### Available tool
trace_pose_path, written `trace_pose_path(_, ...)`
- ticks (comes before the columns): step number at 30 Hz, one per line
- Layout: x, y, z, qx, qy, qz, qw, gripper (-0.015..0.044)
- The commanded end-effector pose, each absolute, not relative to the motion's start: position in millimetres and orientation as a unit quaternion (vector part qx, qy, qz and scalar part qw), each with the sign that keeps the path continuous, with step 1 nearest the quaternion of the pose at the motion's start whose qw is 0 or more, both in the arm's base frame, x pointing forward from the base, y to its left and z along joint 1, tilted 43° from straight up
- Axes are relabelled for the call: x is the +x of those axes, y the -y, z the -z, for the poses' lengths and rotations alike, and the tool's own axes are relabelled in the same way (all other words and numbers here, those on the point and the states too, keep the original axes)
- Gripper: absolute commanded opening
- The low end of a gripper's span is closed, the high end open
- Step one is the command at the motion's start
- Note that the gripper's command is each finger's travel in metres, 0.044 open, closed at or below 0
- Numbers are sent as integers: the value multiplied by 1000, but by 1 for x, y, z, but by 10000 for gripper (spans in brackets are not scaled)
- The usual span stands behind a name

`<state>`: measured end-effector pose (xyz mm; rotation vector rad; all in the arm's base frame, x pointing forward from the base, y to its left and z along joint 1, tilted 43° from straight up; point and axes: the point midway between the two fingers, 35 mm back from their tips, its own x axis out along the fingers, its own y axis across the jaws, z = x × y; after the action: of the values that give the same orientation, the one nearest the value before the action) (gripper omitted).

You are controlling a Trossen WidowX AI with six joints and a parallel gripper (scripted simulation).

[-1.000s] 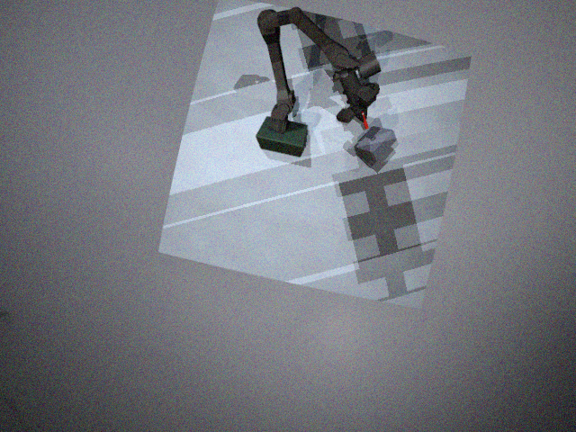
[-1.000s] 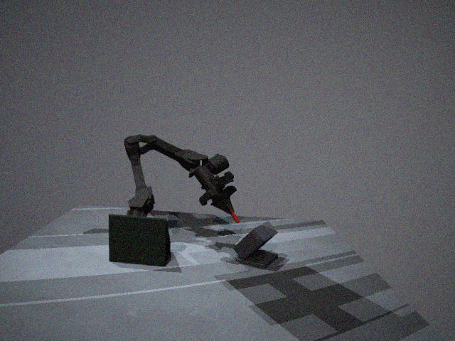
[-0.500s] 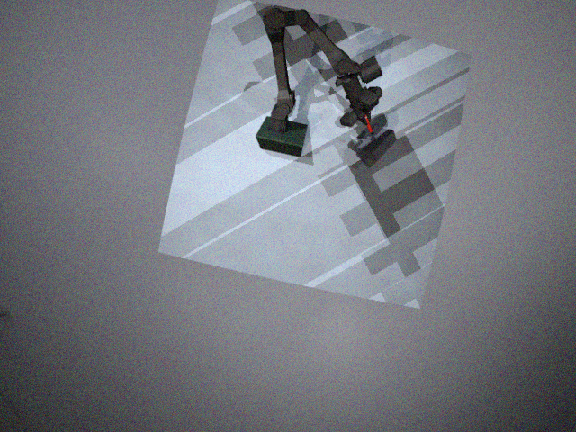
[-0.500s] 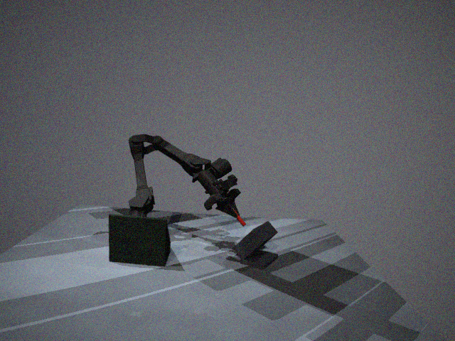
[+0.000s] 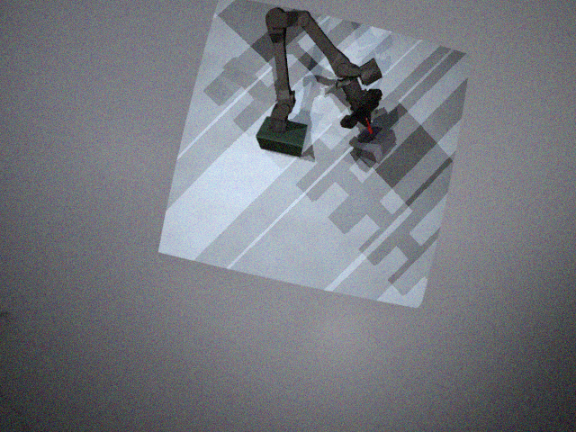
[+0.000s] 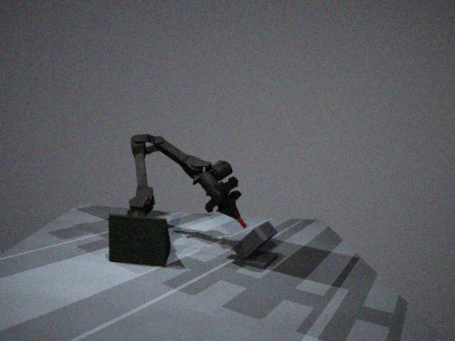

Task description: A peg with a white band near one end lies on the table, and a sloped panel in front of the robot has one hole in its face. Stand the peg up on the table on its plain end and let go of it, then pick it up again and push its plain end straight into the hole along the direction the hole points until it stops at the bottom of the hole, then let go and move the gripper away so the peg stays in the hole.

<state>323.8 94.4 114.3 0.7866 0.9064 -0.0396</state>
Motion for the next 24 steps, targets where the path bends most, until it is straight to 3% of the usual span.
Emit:
trace_pose_path(1, 325, -94, -111, 370, -428, 23, 824, 0)
trace_pose_path(24, 337, -101, -100, 369, -425, 18, 827, 0)
